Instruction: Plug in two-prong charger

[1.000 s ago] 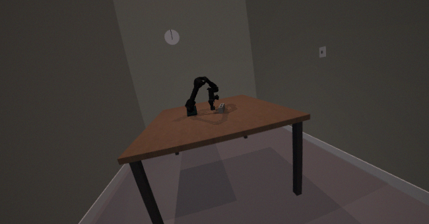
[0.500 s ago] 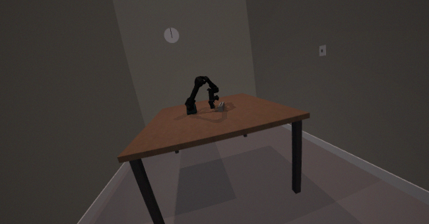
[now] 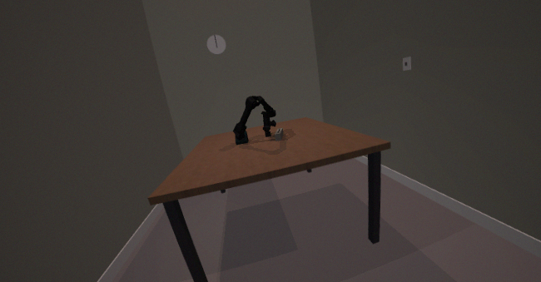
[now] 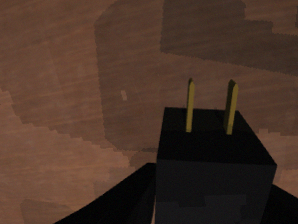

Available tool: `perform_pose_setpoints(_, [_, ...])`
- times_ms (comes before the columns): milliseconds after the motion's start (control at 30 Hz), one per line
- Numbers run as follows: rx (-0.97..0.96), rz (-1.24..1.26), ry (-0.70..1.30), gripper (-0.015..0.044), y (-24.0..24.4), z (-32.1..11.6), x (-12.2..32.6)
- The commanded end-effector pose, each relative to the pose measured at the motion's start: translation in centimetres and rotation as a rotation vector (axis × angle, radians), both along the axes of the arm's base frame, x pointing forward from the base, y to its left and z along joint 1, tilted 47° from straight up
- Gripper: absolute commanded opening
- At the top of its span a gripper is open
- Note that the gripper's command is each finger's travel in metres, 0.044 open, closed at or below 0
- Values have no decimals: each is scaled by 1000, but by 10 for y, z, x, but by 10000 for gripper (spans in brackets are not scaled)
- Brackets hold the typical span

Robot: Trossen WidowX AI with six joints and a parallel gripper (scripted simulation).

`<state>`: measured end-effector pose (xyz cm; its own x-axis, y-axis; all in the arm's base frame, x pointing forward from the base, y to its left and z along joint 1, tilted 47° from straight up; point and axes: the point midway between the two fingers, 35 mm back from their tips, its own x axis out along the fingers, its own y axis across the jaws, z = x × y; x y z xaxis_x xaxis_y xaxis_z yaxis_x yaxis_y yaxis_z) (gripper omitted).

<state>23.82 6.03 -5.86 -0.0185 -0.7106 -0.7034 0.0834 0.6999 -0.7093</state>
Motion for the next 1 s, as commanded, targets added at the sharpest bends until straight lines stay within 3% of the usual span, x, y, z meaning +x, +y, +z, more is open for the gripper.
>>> perform_pose_setpoints(0, [1, 0, -1, 125, 0, 0, 0])
perform_pose_setpoints(100, [1, 0, -1, 105, 0, 0, 0])
perform_pose_setpoints(233, [1, 1, 0, 0, 6, 5, 0])
perform_pose_setpoints(567, [-3, 7, 3, 0, 39, 40, -5])
perform_pose_setpoints(967, [2, -5, -9, 0, 23, 48, -5])
